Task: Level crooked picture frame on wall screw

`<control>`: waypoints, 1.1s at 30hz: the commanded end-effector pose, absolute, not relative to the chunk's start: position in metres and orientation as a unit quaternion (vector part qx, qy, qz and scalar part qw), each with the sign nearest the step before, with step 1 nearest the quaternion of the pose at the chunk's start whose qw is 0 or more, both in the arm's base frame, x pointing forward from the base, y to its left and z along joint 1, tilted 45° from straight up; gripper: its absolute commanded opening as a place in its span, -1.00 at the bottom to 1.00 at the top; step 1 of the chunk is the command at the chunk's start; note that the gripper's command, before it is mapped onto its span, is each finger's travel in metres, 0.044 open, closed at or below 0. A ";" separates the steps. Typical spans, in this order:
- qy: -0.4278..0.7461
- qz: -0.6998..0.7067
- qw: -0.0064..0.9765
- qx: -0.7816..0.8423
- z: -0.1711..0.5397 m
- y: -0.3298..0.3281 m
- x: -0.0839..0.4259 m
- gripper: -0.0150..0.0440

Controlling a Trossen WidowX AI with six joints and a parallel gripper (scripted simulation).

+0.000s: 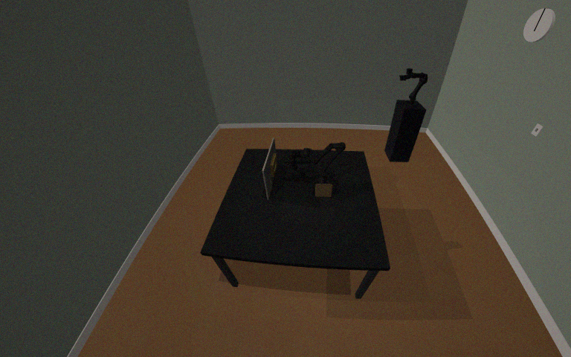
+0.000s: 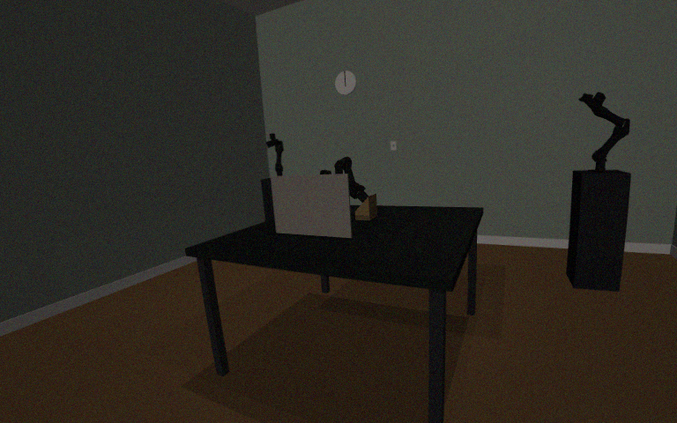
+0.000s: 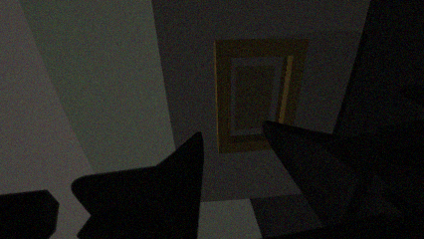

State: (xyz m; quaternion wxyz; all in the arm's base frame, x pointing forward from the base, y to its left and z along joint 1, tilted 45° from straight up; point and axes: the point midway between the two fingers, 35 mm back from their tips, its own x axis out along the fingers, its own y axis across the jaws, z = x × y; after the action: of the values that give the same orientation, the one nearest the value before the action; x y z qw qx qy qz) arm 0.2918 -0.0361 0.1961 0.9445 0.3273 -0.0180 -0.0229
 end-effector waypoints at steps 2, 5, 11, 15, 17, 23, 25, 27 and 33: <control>-0.020 -0.022 0.952 0.304 0.203 -0.020 0.280 0.39; -0.018 -0.022 0.959 0.282 0.206 -0.008 0.267 0.39; -0.014 -0.024 0.971 0.237 0.203 0.009 0.237 0.39; -0.010 -0.024 0.978 0.206 0.198 0.015 0.218 0.39; -0.009 -0.024 0.981 0.192 0.194 0.016 0.209 0.39; -0.009 -0.024 0.982 0.187 0.193 0.017 0.207 0.39; -0.010 -0.024 0.982 0.189 0.194 0.017 0.207 0.39; -0.009 -0.024 0.982 0.187 0.193 0.017 0.207 0.39; -0.009 -0.024 0.982 0.187 0.193 0.017 0.207 0.39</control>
State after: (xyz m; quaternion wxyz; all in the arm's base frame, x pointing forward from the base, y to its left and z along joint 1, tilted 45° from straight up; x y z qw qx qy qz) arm 0.2067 0.0169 0.1938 0.9813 0.1909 -0.0101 -0.0226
